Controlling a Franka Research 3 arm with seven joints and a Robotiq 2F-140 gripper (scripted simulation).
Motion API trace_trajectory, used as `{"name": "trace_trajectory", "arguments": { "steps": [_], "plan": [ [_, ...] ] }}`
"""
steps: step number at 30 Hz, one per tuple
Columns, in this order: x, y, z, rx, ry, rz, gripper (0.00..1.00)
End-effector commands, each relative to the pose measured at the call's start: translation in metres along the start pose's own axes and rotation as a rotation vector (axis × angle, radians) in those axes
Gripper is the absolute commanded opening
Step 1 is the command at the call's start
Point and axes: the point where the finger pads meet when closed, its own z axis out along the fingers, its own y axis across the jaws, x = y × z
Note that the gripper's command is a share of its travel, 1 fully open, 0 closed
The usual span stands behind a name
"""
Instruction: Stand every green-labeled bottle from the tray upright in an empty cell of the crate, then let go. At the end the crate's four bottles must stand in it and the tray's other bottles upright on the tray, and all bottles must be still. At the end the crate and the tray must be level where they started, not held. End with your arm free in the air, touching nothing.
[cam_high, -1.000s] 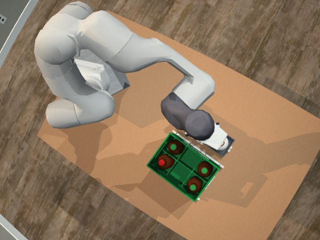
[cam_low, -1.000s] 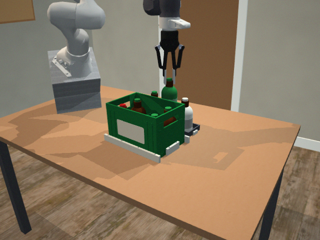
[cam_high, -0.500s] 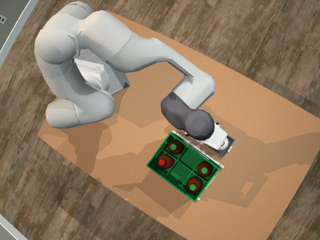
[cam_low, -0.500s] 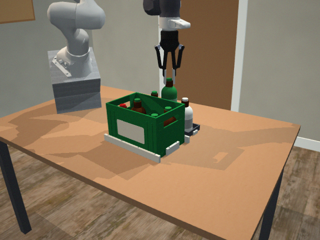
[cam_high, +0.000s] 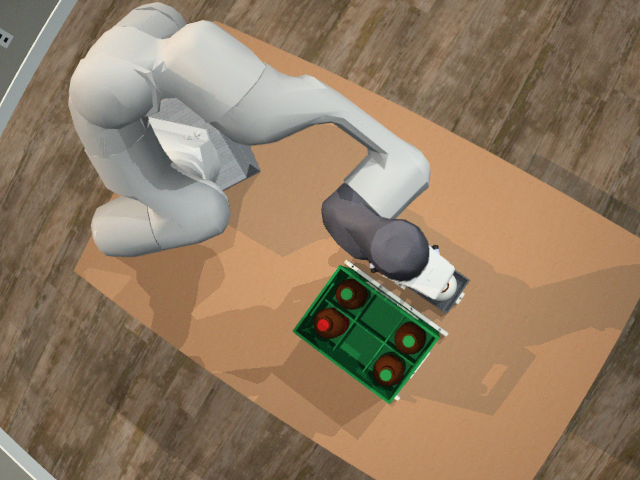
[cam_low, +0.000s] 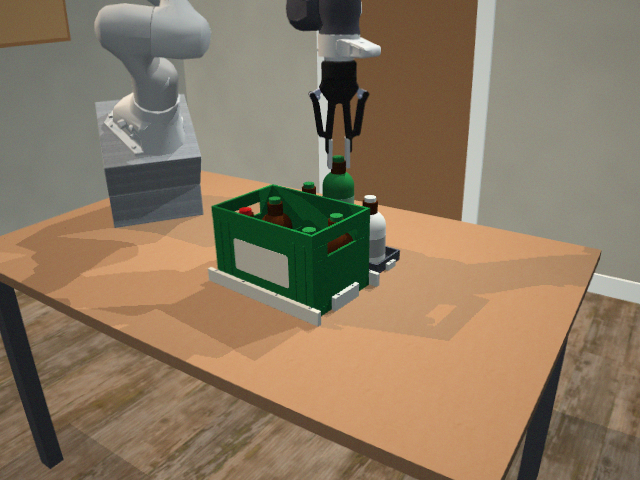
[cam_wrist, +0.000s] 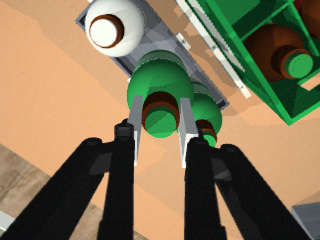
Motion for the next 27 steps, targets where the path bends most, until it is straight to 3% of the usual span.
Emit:
{"name": "trace_trajectory", "arguments": {
  "steps": [1,27],
  "plan": [
    [0.0014,-0.0042,-0.0038,0.009,0.005,0.003,0.00],
    [0.0013,-0.0046,-0.0103,0.009,0.005,0.003,0.00]
  ]
}}
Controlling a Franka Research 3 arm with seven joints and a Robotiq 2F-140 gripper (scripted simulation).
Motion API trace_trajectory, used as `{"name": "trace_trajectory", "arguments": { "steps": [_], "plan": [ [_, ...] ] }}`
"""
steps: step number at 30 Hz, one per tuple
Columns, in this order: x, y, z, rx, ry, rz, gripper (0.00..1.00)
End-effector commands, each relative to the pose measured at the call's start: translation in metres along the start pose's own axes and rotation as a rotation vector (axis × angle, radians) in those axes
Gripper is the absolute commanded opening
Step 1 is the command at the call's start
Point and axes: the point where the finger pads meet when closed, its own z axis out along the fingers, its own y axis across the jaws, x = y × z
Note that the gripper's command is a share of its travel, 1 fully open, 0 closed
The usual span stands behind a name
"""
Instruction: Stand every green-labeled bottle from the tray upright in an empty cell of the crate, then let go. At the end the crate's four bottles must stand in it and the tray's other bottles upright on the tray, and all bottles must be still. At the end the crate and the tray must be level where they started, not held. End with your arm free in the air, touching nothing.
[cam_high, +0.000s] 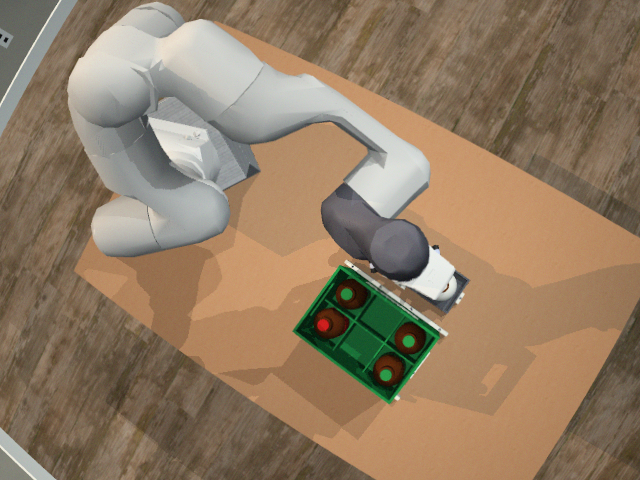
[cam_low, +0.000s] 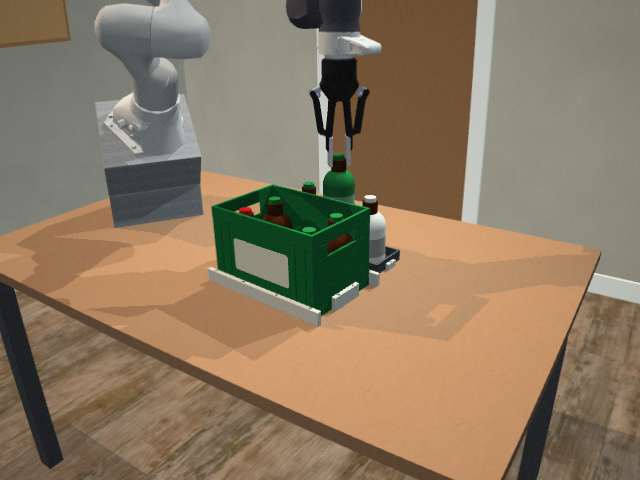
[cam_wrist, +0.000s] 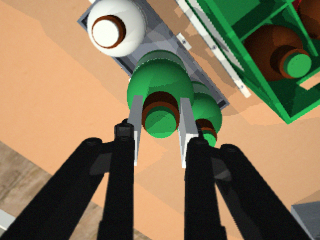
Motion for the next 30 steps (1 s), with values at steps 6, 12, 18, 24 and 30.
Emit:
{"name": "trace_trajectory", "arguments": {
  "steps": [6,12,18,24,30],
  "plan": [
    [0.001,-0.004,-0.011,0.006,0.004,0.001,0.00],
    [0.000,-0.004,-0.017,0.006,0.004,0.001,0.00],
    [0.000,-0.005,-0.023,0.006,0.004,0.001,0.00],
    [0.000,-0.005,-0.030,0.006,0.004,0.001,0.00],
    [0.000,-0.006,-0.034,0.006,0.004,0.001,0.00]
  ]
}}
